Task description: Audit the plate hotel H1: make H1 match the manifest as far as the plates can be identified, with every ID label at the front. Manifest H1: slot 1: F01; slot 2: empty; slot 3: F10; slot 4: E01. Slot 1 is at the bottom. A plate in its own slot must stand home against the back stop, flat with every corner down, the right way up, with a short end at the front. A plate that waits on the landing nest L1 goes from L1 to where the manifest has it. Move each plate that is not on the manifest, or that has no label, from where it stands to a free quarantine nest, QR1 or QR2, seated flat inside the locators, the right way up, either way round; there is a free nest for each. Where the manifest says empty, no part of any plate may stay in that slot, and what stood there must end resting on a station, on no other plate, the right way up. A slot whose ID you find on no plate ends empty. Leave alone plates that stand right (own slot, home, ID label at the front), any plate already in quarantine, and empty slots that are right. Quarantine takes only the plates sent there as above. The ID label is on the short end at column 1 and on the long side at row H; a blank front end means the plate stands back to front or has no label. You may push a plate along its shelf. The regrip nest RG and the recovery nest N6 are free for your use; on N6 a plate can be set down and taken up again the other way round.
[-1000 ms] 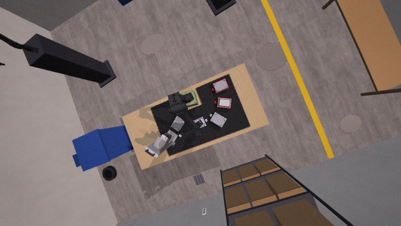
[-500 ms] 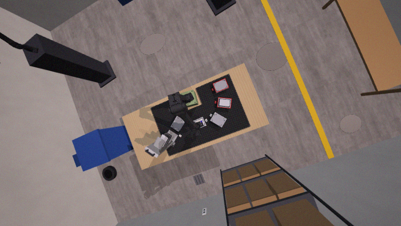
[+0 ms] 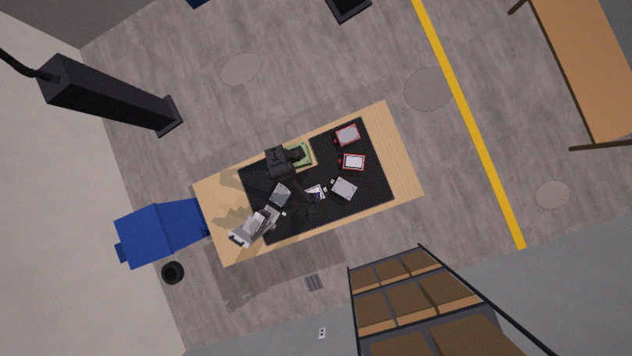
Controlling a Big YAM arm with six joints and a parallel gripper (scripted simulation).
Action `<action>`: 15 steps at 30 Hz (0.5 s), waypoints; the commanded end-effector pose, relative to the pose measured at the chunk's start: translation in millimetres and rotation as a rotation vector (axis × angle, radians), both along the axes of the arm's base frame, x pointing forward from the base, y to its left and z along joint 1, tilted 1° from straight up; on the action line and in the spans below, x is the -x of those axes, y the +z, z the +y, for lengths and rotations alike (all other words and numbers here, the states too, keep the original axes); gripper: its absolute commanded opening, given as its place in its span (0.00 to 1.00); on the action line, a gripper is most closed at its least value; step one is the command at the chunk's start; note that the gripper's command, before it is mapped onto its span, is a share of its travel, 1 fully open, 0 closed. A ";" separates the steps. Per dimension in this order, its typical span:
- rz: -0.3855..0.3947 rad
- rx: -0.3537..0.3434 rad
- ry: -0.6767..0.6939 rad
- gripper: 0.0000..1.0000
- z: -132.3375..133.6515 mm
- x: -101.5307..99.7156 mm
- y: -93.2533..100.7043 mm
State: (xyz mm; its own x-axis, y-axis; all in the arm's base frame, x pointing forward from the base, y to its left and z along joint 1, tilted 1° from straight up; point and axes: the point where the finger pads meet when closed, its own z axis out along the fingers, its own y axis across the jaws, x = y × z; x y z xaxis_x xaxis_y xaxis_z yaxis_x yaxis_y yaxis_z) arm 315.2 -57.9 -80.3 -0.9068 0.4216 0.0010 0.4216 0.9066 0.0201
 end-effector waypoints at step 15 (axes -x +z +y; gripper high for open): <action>-0.004 -0.001 -0.395 1.00 -0.9 -2.7 4.3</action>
